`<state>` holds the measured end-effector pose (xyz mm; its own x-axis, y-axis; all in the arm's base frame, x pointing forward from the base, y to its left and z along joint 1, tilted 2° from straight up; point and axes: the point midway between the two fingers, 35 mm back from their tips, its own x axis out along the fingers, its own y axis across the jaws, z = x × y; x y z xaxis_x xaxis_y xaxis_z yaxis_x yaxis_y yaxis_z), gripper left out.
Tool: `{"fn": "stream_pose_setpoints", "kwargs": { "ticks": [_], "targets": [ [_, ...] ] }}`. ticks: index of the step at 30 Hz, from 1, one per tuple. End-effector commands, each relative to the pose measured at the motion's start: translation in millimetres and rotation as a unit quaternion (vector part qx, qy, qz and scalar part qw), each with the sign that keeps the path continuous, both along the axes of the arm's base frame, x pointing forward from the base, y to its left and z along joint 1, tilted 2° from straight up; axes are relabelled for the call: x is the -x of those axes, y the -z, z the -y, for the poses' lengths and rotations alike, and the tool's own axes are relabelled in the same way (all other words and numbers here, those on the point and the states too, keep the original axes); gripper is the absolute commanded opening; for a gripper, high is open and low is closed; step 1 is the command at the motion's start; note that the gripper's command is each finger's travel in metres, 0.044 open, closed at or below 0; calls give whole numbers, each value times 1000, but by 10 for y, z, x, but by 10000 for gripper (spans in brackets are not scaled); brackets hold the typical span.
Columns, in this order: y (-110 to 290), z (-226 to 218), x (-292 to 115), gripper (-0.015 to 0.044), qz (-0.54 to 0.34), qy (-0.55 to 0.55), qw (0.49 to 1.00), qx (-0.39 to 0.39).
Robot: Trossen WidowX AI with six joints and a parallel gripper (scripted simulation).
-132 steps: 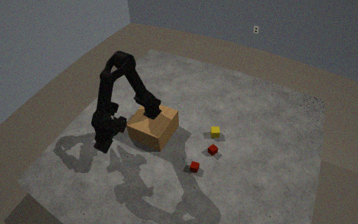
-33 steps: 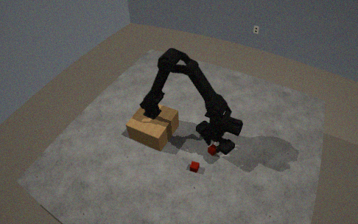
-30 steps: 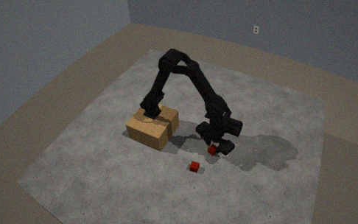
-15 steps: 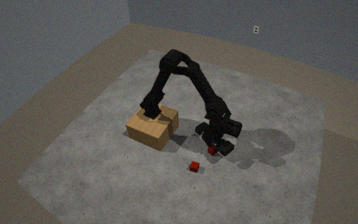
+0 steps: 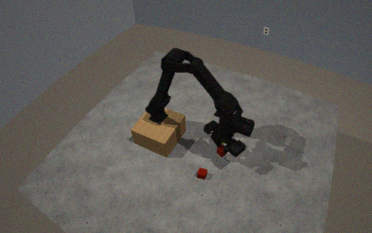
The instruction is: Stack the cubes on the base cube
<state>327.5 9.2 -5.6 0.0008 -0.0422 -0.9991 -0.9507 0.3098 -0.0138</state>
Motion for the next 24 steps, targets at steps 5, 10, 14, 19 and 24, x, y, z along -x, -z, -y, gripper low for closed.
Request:
{"fn": "stream_pose_setpoints", "kwargs": {
  "ticks": [5, 10, 14, 19, 24],
  "targets": [
    [-273, -14, -23, 105, 7, 1, 1000, -2],
    [-434, -20, -9, 105, 7, 1, 1000, -2],
    [-563, -24, 8, 105, 7, 1, 1000, -2],
    [-676, -27, 28, 105, 7, 1, 1000, -2],
    [-656, -70, 28, 105, 9, 38, 999, -2]
  ]
}}
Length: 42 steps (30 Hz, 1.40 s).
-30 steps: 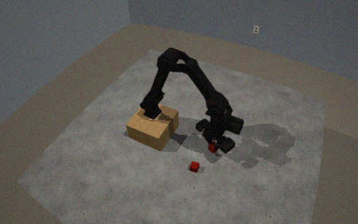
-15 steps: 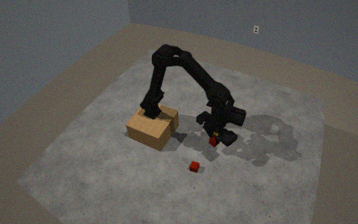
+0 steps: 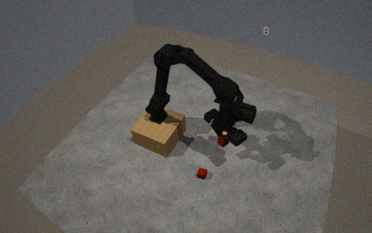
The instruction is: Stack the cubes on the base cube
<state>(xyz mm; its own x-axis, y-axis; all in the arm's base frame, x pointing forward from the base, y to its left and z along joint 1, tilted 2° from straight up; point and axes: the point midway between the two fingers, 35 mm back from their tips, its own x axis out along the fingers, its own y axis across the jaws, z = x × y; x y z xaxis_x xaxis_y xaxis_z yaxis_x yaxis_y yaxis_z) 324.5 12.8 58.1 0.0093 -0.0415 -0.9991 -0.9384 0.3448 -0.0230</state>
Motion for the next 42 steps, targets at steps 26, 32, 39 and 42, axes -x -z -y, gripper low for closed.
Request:
{"fn": "stream_pose_setpoints", "kwargs": {
  "ticks": [26, 32, 39, 42],
  "targets": [
    [185, -484, 45, 105, 18, 392, 920, -8],
    [232, -586, 66, 105, 20, 472, 882, -9],
    [286, -704, 96, 105, 23, 560, 828, -10],
    [310, -754, 111, 105, 24, 596, 802, -11]
  ]
}}
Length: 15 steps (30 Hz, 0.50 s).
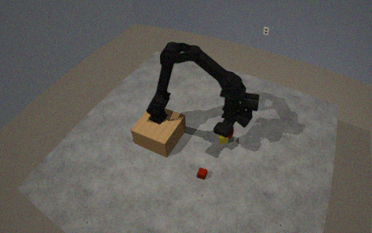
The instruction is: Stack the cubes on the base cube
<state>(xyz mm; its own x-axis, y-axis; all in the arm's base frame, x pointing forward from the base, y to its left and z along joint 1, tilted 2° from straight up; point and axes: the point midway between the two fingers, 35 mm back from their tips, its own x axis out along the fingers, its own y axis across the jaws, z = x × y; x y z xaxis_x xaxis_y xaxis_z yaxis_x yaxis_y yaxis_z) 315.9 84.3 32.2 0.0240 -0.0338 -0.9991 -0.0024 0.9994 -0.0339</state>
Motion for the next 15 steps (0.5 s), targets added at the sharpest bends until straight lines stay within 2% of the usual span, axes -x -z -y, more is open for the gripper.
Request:
{"fn": "stream_pose_setpoints", "kwargs": {
  "ticks": [1, 8, 15],
  "targets": [
    [58, -56, 30, 105, -3, 46, 999, -1],
    [111, -169, 68, 105, 0, 147, 989, -4],
    [116, -179, 72, 105, 0, 156, 988, -4]
  ]
}}
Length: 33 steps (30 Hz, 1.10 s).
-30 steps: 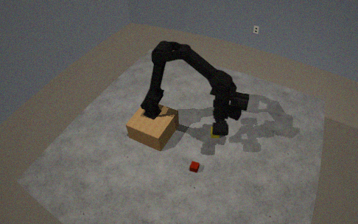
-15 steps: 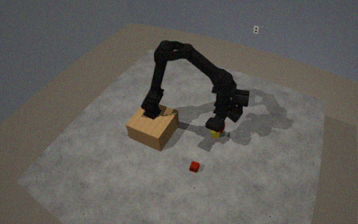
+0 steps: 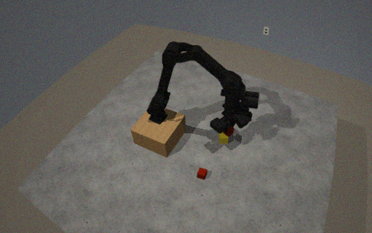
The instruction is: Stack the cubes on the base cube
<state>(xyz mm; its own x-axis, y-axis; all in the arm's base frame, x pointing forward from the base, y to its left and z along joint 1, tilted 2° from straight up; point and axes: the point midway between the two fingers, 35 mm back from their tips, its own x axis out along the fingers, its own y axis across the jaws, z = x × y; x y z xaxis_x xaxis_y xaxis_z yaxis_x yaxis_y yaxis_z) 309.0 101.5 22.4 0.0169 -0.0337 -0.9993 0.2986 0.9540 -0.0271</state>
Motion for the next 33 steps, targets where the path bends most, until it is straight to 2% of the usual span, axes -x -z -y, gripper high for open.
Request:
{"fn": "stream_pose_setpoints", "kwargs": {
  "ticks": [1, 7, 16, 33],
  "targets": [
    [18, -8, 2, 105, -1, 4, 1000, -1],
    [37, -7, 2, 105, -1, 5, 1000, -1],
    [271, -3, 0, 105, -1, 10, 1000, -1],
    [290, -3, 1, 105, -1, 4, 1000, -1]
  ]
}}
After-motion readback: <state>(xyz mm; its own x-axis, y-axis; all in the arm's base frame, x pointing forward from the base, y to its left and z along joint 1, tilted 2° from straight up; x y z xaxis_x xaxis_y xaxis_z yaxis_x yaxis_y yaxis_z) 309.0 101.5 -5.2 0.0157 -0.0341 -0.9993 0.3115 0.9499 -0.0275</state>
